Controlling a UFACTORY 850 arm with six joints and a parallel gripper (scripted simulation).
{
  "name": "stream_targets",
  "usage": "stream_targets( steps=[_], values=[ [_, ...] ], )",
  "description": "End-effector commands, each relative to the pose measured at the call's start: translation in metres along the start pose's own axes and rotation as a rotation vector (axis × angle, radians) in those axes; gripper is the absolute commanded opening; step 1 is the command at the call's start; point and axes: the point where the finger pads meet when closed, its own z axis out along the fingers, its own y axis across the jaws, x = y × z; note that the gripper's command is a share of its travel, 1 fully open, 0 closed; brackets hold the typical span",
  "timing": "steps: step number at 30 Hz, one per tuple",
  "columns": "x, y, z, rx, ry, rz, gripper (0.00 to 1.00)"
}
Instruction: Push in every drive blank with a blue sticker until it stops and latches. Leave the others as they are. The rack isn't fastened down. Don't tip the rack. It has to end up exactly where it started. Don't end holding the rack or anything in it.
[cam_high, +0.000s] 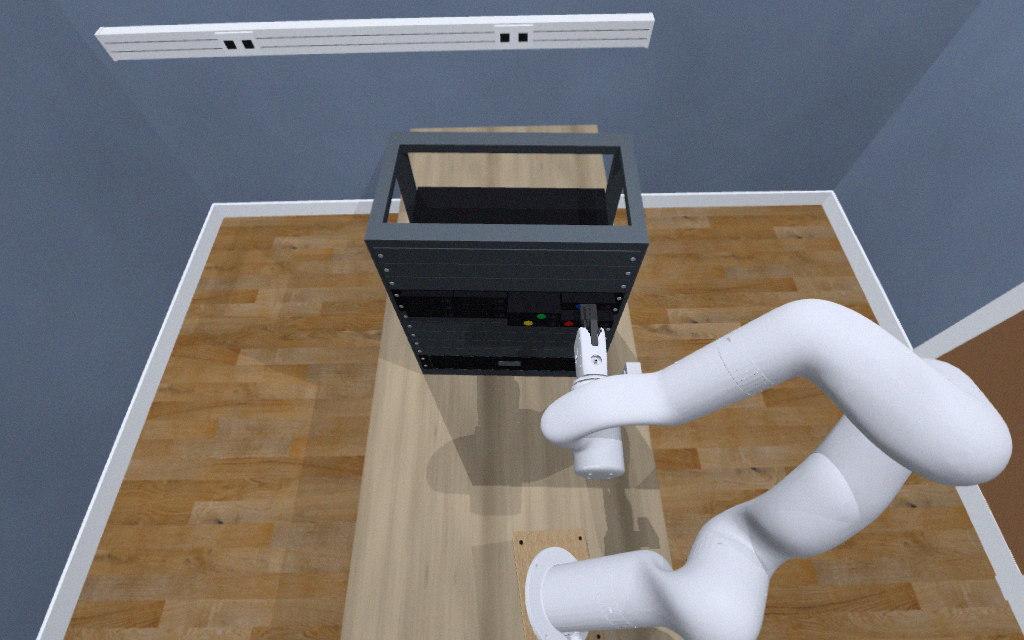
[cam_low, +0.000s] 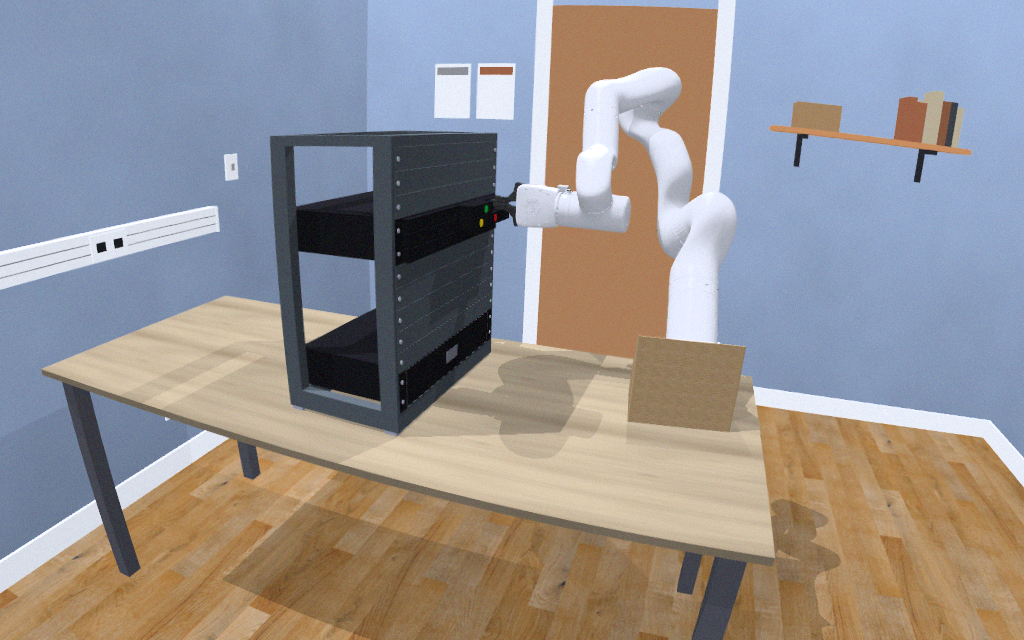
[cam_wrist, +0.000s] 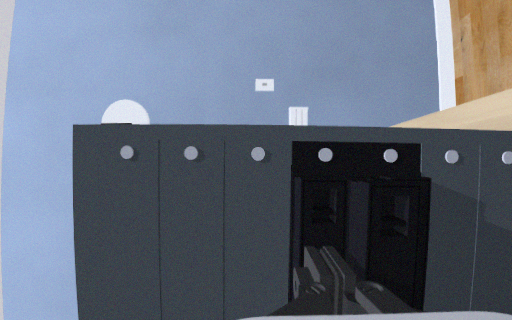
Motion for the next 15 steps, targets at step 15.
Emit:
stream_targets(
  steps=[15],
  values=[
    [0.0000, -0.0008, 0.0044, 0.001, 0.001, 0.001, 0.00]
  ],
)
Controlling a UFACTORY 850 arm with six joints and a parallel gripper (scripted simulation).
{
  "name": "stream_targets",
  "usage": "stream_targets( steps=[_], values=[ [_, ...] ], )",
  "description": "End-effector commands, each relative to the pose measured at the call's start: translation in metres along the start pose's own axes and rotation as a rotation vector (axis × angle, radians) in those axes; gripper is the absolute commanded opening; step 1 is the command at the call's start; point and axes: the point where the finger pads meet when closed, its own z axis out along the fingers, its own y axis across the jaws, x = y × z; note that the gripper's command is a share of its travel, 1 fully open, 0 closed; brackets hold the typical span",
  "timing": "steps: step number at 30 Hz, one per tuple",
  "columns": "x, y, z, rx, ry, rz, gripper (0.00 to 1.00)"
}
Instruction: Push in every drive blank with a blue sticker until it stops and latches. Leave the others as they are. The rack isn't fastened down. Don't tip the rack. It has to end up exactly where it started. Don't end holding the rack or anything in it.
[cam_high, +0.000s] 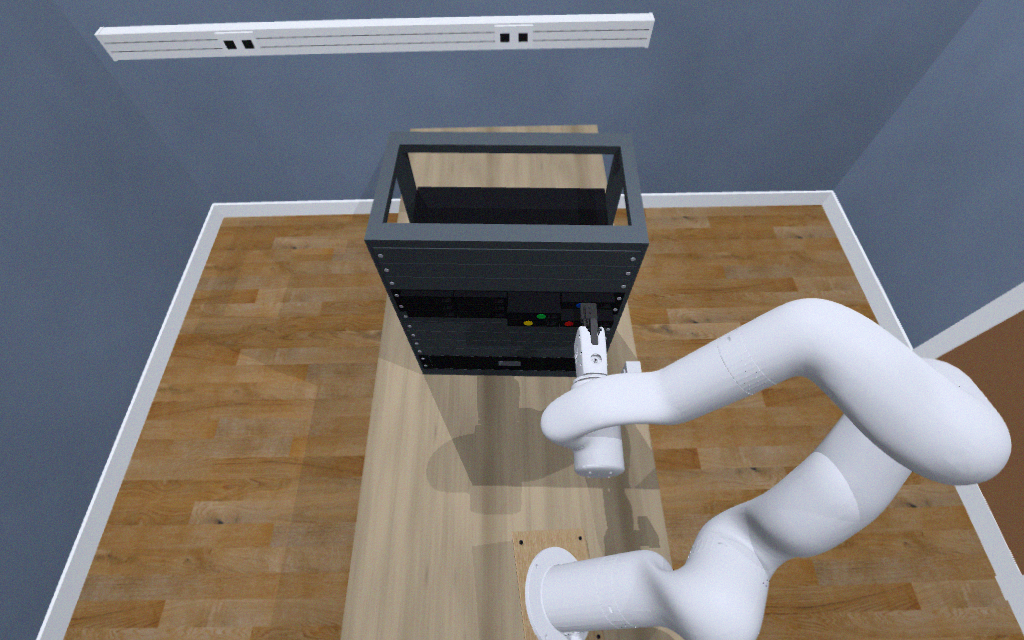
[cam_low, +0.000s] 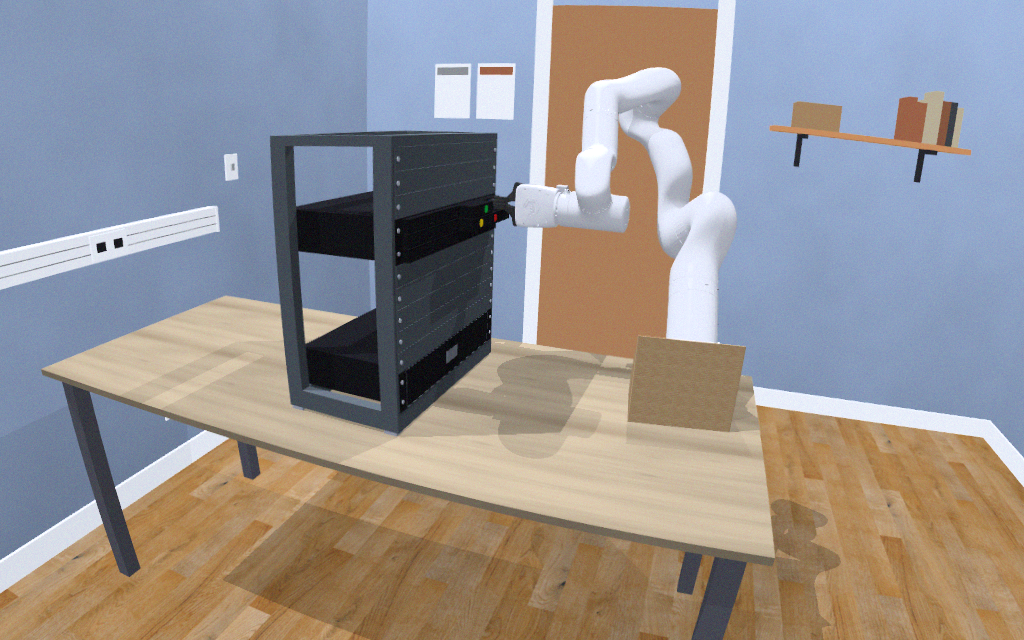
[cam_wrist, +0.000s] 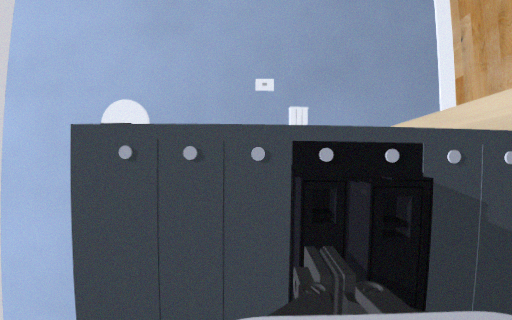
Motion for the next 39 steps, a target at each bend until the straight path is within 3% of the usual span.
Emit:
stream_targets(
  steps=[1, 39],
  values=[
    [0.0000, -0.0008, 0.0022, 0.001, 0.001, 0.001, 0.00],
    [0.0001, -0.0009, 0.0084, 0.001, 0.001, 0.001, 0.00]
  ],
)
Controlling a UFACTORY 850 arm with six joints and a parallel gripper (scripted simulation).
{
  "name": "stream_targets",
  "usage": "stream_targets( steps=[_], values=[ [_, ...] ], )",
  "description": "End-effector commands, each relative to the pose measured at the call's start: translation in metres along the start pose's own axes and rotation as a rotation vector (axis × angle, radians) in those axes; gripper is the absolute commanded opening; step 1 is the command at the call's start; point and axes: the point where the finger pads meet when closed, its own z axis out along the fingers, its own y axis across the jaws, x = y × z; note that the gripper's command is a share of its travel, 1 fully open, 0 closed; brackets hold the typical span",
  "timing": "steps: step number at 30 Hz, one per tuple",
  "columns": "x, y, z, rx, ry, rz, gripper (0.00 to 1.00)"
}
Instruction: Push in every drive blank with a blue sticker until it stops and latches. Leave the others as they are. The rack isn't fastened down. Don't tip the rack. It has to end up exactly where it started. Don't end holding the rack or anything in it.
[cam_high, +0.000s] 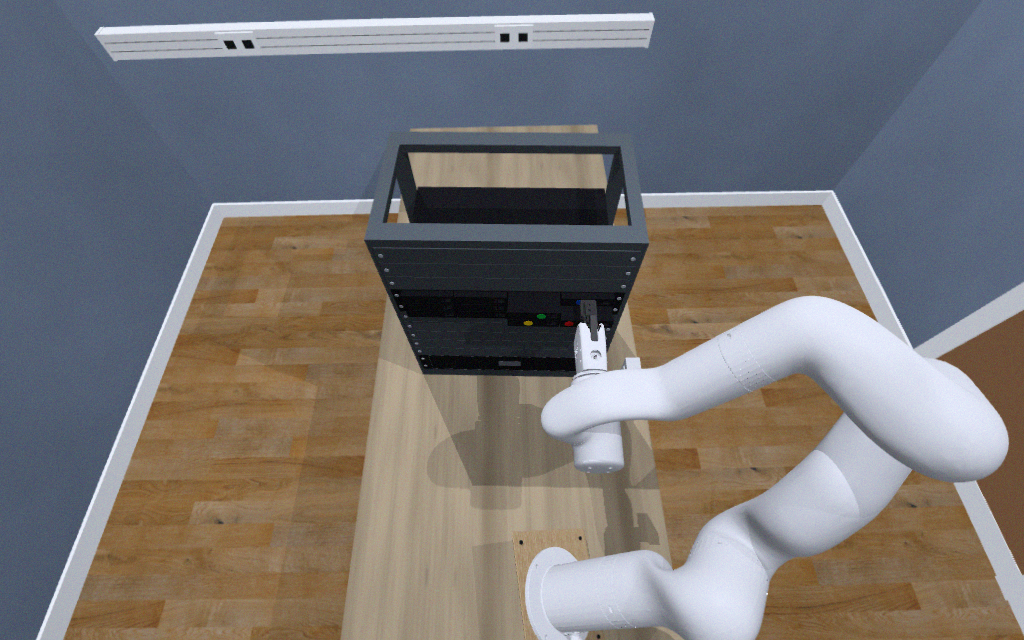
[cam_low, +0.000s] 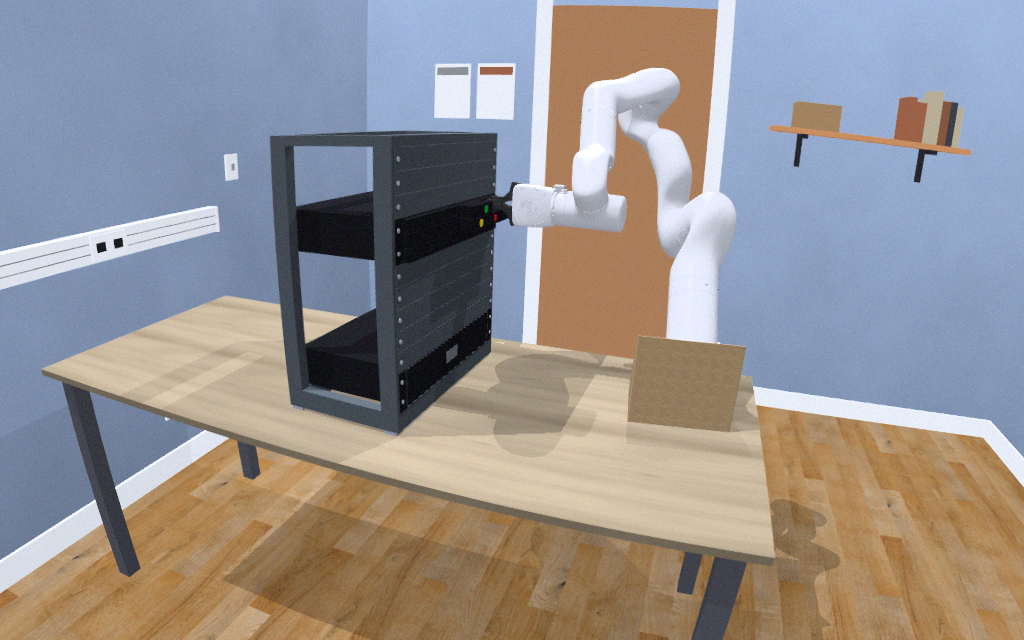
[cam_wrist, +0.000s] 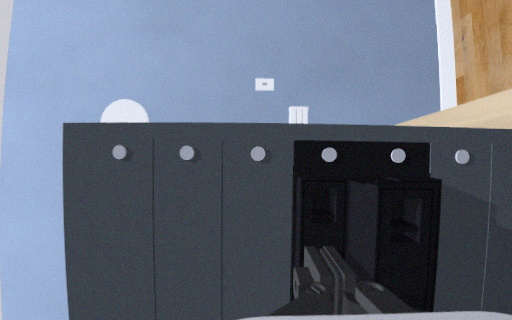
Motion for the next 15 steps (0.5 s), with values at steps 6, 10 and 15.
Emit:
stream_targets(
  steps=[6, 10, 15],
  values=[
    [0.000, -0.001, 0.001, 0.002, 0.001, 0.001, 0.00],
    [0.000, -0.001, -0.004, 0.002, 0.001, 0.001, 0.00],
    [0.000, -0.001, -0.015, 0.002, 0.001, 0.001, 0.00]
  ],
)
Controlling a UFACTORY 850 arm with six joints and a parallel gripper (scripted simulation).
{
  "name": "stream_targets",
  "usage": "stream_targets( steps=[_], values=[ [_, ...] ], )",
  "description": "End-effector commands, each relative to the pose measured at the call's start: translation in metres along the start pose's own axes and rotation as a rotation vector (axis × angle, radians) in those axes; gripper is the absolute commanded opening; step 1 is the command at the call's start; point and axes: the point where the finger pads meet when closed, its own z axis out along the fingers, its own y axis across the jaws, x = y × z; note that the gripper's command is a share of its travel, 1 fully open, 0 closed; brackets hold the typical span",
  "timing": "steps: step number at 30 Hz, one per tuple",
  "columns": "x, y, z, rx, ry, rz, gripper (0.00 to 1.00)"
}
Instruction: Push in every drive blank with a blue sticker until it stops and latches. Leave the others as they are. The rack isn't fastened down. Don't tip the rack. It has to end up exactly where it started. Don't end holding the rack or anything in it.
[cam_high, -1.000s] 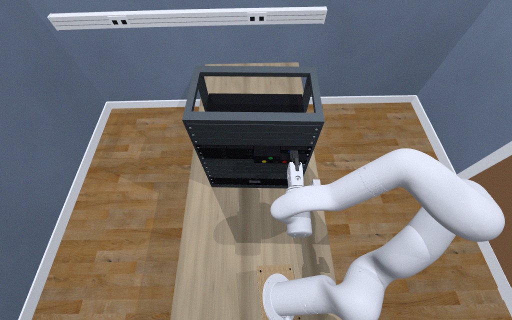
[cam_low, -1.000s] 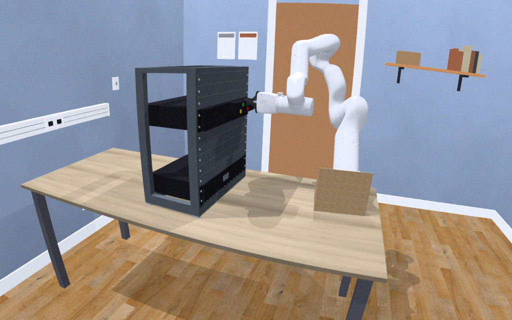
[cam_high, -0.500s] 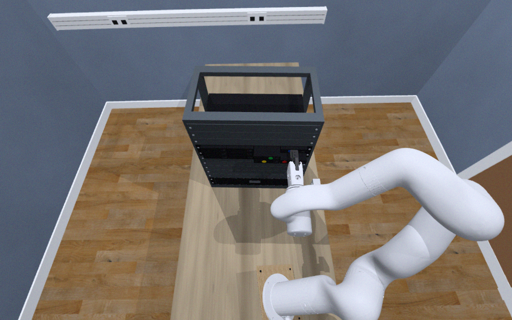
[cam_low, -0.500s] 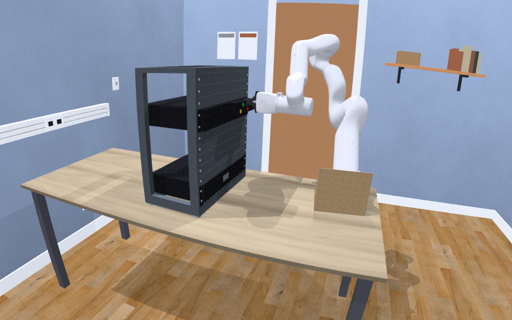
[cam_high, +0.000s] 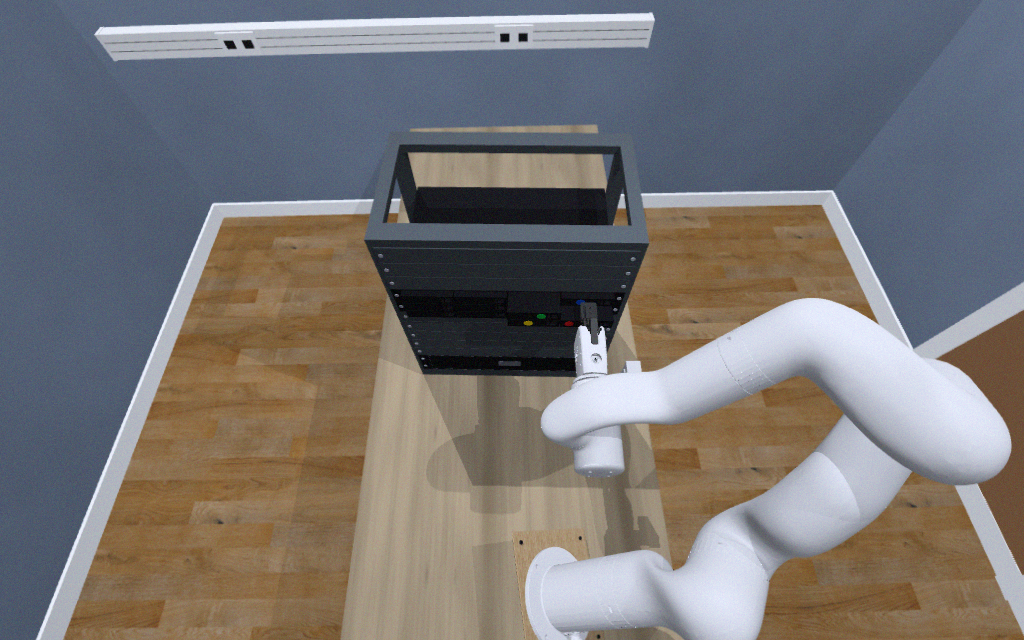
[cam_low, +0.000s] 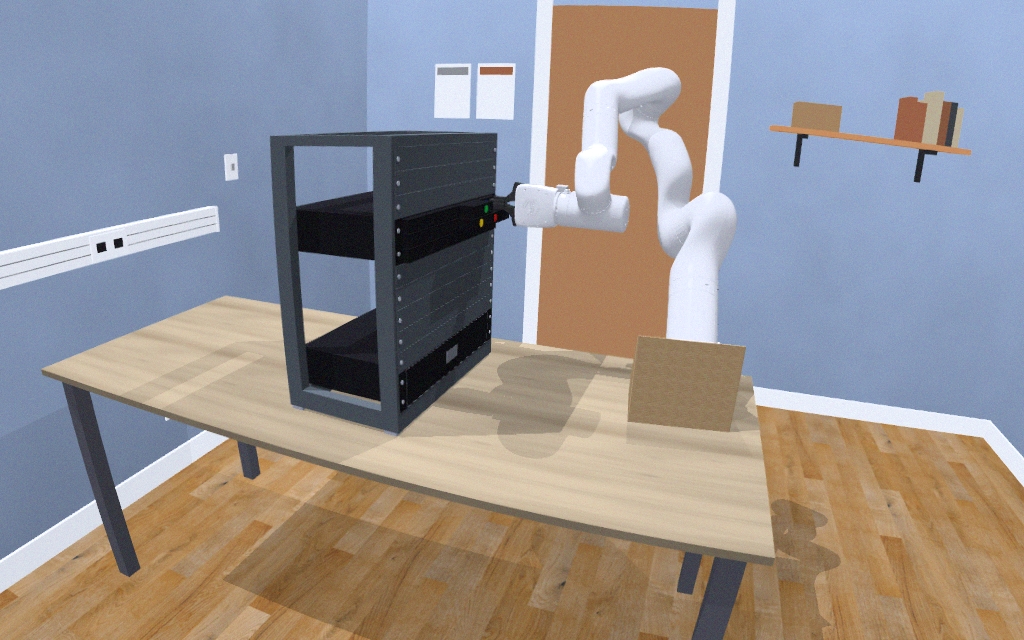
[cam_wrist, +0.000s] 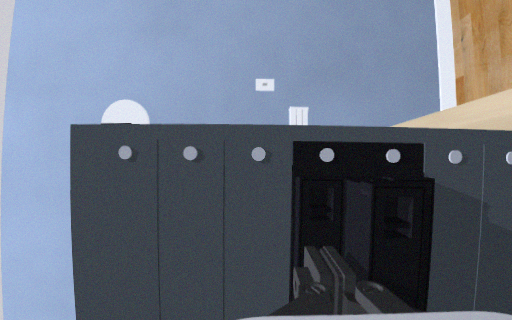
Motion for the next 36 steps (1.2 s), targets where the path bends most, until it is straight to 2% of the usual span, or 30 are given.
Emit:
stream_targets(
  steps=[1, 9, 14, 33, 36],
  values=[
    [0.000, -0.001, -0.014, 0.001, 0.000, 0.001, 0.00],
    [0.000, -0.001, -0.060, 0.001, 0.000, 0.001, 0.00],
    [0.000, -0.001, -0.080, 0.001, 0.000, 0.001, 0.00],
    [0.000, -0.001, -0.095, 0.001, 0.000, 0.001, 0.00],
    [0.000, -0.001, -0.105, 0.001, 0.000, 0.001, 0.00]
  ],
)
